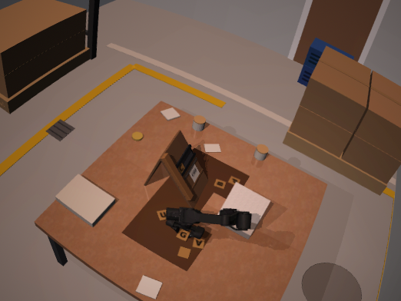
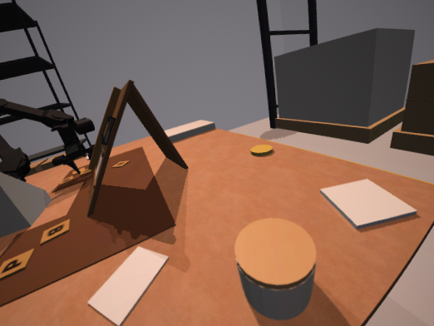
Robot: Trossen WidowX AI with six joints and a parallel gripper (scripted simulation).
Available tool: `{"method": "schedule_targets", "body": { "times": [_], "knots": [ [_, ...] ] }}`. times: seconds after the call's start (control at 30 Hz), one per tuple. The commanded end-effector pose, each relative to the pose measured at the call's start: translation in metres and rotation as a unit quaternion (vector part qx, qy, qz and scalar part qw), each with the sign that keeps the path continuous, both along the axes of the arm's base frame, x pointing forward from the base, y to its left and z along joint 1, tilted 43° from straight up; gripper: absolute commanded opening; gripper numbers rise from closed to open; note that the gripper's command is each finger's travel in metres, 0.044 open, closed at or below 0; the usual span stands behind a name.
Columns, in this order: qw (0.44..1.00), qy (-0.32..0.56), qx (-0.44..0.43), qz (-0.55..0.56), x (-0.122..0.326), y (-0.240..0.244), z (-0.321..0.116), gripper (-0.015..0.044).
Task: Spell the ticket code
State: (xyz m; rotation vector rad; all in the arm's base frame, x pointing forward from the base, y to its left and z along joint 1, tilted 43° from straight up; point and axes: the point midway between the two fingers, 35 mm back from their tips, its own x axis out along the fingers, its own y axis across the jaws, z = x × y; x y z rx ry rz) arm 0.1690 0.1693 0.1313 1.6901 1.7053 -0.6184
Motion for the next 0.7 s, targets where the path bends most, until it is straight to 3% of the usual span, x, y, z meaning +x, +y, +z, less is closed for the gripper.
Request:
{"method": "schedule_targets", "body": {
  "times": [0.0, 0.67],
  "knots": [
    [1.0, -0.003, 0.002, 0.001, 0.0001, -0.0018, 0.0024, 0.0],
    [1.0, -0.003, 0.002, 0.001, -0.0025, -0.0111, 0.0072, 0.0]
  ]
}}
